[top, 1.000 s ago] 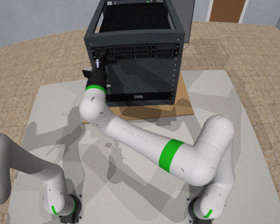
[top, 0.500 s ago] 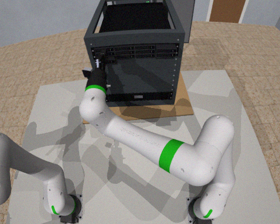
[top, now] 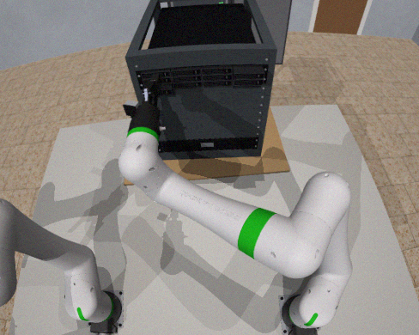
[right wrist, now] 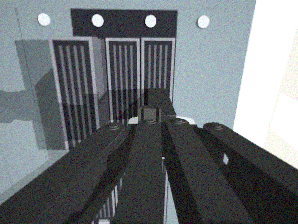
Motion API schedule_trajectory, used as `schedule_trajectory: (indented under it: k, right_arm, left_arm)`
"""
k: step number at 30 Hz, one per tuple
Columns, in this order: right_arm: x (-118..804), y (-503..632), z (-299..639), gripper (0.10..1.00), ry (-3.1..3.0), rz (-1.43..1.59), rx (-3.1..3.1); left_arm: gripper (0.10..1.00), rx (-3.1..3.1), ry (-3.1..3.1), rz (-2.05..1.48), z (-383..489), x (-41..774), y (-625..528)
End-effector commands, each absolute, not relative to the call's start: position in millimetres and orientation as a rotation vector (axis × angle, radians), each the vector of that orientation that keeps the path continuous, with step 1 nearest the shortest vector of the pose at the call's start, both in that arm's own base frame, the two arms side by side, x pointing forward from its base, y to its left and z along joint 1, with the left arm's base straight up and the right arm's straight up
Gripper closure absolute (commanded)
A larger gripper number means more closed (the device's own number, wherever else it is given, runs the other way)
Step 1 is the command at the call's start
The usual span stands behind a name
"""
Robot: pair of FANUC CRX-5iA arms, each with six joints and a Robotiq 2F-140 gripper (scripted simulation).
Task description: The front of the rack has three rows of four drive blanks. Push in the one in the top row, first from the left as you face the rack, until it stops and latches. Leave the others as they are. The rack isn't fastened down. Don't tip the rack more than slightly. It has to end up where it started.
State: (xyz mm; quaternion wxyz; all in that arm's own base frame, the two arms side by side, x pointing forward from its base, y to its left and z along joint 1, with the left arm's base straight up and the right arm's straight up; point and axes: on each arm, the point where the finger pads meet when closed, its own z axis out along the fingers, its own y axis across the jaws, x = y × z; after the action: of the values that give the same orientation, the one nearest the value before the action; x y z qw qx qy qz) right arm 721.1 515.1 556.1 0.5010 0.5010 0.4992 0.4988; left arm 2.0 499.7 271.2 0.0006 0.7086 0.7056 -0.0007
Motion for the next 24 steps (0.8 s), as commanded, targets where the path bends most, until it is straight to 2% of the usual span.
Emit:
schedule_trajectory:
  k: [1,24]
  right_arm:
    - [720,515,558,0.999,1.205,1.207,1.211]
    - [640,515,558,0.999,1.205,1.207,1.211]
  left_arm:
    - [0.098,2.226,2.217,0.000,272,2,500]
    - [0.098,2.226,2.217,0.000,272,2,500]
